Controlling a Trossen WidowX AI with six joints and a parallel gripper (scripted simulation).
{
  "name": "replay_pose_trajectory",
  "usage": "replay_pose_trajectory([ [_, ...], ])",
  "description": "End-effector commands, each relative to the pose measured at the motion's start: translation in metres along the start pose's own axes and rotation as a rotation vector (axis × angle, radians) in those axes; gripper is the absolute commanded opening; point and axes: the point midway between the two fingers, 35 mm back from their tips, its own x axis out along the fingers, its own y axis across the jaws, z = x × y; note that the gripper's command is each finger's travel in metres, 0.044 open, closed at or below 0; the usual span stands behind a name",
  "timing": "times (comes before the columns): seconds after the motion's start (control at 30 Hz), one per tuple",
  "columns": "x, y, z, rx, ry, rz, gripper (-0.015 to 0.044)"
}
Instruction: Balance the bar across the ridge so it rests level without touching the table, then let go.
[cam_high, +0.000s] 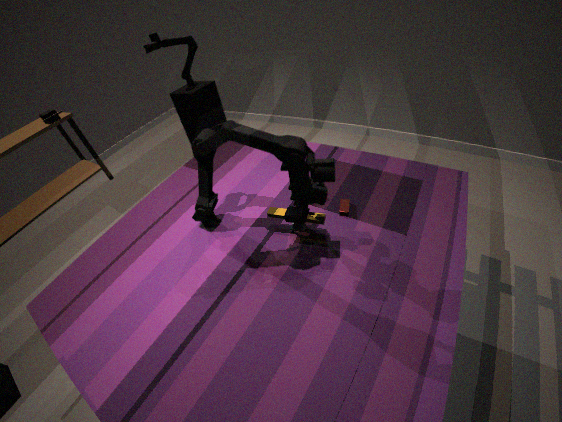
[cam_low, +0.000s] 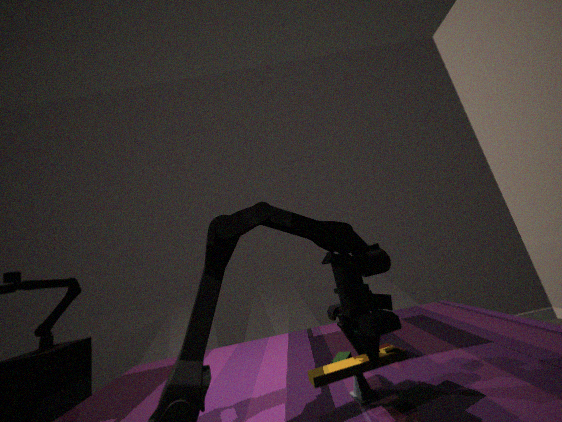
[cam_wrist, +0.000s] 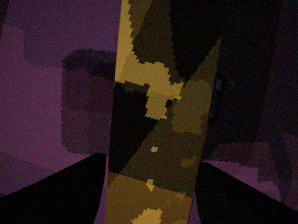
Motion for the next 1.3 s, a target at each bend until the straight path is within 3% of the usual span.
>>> replay_pose_trajectory([
  [0.0, 0.000, 0.000, 0.000, 0.000, 0.000, 0.000, 0.0185],
  [0.13, 0.000, 0.000, 0.000, 0.000, 0.000, 0.000, 0.0185],
  [0.47, 0.000, 0.000, 0.000, 0.000, 0.000, 0.000, 0.0440],
  [0.6, -0.007, 0.000, 0.001, 0.000, 0.000, 0.000, 0.0440],
  [0.9, -0.098, 0.000, 0.000, 0.000, 0.000, 0.000, 0.0440],
  [1.27, -0.100, 0.000, 0.000, 0.000, 0.000, 0.000, 0.0440],
])
